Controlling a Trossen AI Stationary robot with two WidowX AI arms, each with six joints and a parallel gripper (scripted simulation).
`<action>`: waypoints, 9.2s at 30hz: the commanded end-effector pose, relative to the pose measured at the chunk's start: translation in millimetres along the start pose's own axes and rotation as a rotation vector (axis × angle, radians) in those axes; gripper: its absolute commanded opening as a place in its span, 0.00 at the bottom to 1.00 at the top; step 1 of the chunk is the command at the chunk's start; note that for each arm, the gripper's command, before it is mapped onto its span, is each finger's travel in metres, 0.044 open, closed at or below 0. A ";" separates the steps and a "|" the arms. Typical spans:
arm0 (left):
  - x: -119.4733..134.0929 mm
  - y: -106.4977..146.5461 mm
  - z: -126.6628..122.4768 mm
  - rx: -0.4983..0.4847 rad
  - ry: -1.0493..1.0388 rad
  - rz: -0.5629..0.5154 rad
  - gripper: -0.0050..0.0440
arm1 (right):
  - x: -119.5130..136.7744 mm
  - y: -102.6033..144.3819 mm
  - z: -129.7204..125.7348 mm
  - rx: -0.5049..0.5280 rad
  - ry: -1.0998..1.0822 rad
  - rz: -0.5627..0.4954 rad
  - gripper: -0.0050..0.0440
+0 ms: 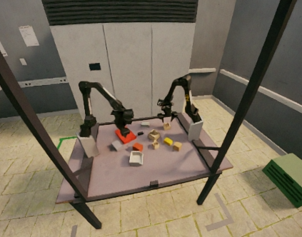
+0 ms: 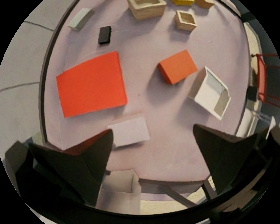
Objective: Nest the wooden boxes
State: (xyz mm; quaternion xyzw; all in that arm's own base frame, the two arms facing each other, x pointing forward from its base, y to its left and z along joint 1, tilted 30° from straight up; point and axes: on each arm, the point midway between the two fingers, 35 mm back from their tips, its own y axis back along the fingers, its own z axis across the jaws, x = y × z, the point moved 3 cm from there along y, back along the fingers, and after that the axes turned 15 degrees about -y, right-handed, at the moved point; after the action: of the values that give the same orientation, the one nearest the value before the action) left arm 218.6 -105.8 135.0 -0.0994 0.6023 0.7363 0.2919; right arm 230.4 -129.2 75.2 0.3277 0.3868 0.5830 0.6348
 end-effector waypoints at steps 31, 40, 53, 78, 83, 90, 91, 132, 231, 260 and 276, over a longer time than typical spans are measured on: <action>-3.4 3.6 0.8 0.006 0.012 -0.014 0.92 | 0.1 3.0 1.3 -0.009 0.606 -0.011 0.18; -3.4 3.6 0.8 0.006 0.012 -0.014 0.92 | 0.5 3.4 1.3 -0.006 1.073 -0.014 0.10; -3.4 3.6 0.8 0.006 0.012 -0.014 0.92 | 0.6 3.9 1.7 -0.003 1.557 -0.019 0.10; -3.4 3.6 0.8 0.006 0.012 -0.014 0.92 | 1.3 -43.0 0.8 0.001 1.566 -0.007 0.00; -3.4 3.6 0.8 0.006 0.012 -0.014 0.92 | 1.9 -45.7 -0.3 0.001 1.566 -0.004 0.00; -3.4 3.6 0.8 0.006 0.012 -0.014 0.92 | 0.0 -43.1 2.4 -0.004 1.569 -0.018 0.44; -3.4 3.6 0.8 0.006 0.012 -0.014 0.92 | 0.0 -43.1 2.4 -0.004 1.569 -0.018 0.49; -3.4 3.6 0.8 0.006 0.012 -0.014 0.92 | -1.1 15.0 7.5 -0.003 1.569 -0.026 0.58; -78.6 -0.1 -59.6 -0.191 -0.097 -0.608 0.92 | 140.9 59.1 128.4 -0.019 1.563 -0.018 0.58; -77.1 34.8 -85.1 -0.353 0.083 -0.900 0.92 | 140.9 59.1 128.4 -0.019 1.563 -0.018 0.58; -58.1 46.6 -87.0 -0.394 0.203 -0.937 0.92 | 140.9 59.1 128.4 -0.019 1.563 -0.018 0.58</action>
State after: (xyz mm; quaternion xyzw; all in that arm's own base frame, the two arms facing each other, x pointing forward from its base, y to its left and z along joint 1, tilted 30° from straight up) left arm 227.7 -211.4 182.1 -0.4731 0.3741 0.6145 0.5086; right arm 315.5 20.6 166.3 -0.1808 0.7219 0.6441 0.1771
